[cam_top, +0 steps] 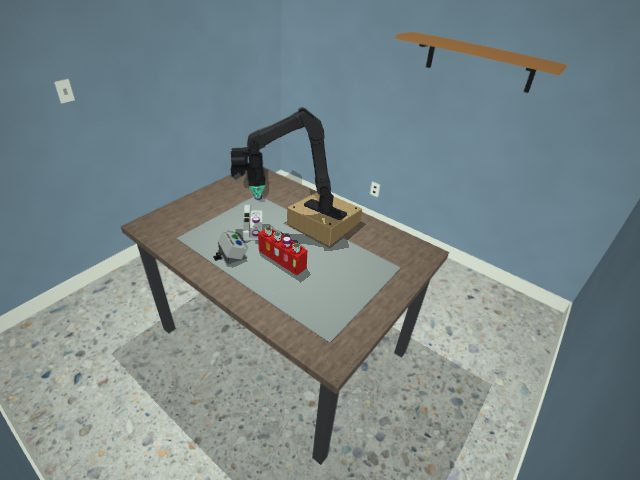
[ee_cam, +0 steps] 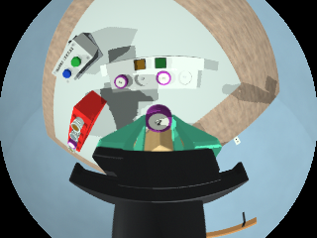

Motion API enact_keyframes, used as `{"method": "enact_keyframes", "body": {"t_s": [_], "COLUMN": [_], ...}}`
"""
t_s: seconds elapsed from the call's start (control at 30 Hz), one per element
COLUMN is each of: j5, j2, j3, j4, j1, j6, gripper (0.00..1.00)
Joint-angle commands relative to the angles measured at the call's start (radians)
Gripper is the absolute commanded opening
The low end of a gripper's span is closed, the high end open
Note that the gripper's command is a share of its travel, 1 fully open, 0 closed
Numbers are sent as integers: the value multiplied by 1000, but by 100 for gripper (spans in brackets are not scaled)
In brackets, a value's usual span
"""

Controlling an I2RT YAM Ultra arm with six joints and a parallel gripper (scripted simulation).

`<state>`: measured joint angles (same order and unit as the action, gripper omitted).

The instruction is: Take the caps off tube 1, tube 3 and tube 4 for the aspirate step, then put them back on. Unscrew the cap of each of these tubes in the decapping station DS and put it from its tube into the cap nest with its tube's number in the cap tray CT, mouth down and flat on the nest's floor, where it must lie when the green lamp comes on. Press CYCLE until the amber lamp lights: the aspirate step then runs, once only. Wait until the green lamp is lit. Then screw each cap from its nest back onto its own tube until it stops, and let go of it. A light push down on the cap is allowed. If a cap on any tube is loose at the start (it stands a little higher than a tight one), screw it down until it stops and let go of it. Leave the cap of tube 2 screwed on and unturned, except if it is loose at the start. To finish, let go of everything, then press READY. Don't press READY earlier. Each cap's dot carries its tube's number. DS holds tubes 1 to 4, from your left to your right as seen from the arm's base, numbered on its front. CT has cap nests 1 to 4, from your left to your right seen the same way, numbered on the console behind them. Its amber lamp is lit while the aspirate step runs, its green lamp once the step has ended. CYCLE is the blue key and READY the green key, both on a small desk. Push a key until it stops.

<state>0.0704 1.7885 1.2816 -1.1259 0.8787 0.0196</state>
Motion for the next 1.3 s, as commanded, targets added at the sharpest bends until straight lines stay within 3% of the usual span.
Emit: {"method": "enact_keyframes", "body": {"t_s": [0.0, 0.17, 0.5, 0.9, 0.97, 1.27], "j5": [6, 9, 9, 9, 9, 10], "j2": [7, 52, 52, 119, 119, 203], "j3": [48, 115, 115, -46, -46, -129], "j4": [-3, -16, -16, 213, 213, 381], "j1": [74, 181, 181, 195, 195, 206], "j6": [-119, -226, -226, -240, -240, -251], "gripper": [0, 0, 0, 0, 0, 0]}}
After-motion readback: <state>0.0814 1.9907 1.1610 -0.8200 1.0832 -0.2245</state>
